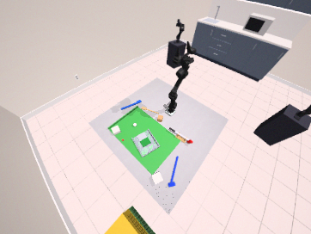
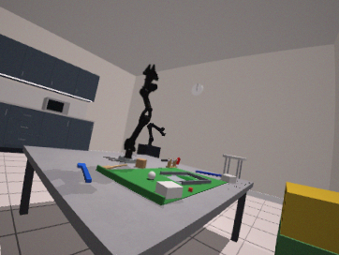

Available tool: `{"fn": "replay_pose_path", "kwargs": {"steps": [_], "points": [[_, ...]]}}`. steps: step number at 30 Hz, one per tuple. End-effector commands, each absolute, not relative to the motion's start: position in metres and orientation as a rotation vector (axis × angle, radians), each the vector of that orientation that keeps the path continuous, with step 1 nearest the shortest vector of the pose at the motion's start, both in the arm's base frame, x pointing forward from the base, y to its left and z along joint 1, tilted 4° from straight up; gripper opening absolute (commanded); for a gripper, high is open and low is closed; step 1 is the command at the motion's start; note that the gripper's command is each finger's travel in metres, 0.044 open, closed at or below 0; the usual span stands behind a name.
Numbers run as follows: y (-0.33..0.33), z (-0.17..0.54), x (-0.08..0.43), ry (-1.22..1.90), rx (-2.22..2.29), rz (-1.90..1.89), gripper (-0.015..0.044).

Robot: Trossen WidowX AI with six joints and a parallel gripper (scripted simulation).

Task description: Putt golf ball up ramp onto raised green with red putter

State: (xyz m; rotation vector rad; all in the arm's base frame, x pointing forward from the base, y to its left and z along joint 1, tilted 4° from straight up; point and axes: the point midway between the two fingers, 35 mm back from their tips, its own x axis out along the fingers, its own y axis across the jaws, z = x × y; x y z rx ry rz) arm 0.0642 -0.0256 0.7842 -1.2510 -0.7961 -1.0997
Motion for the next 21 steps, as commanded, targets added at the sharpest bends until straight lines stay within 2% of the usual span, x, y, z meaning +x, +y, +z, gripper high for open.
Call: {"fn": "replay_pose_path", "kwargs": {"steps": [1,2,10,15,21], "points": [[-0.026,0.784,0.063,-0.800,-1.248,-1.101,0.0426],[-0.026,0.785,0.058,-0.812,-1.240,-1.105,0.0440],[-0.052,0.783,-0.005,-0.953,-1.067,-1.168,0.0440],[-0.062,0.781,-0.016,-1.002,-1.008,-1.179,0.0440],[-0.112,0.767,-0.042,-1.015,-0.818,-1.216,0.0440]]}}
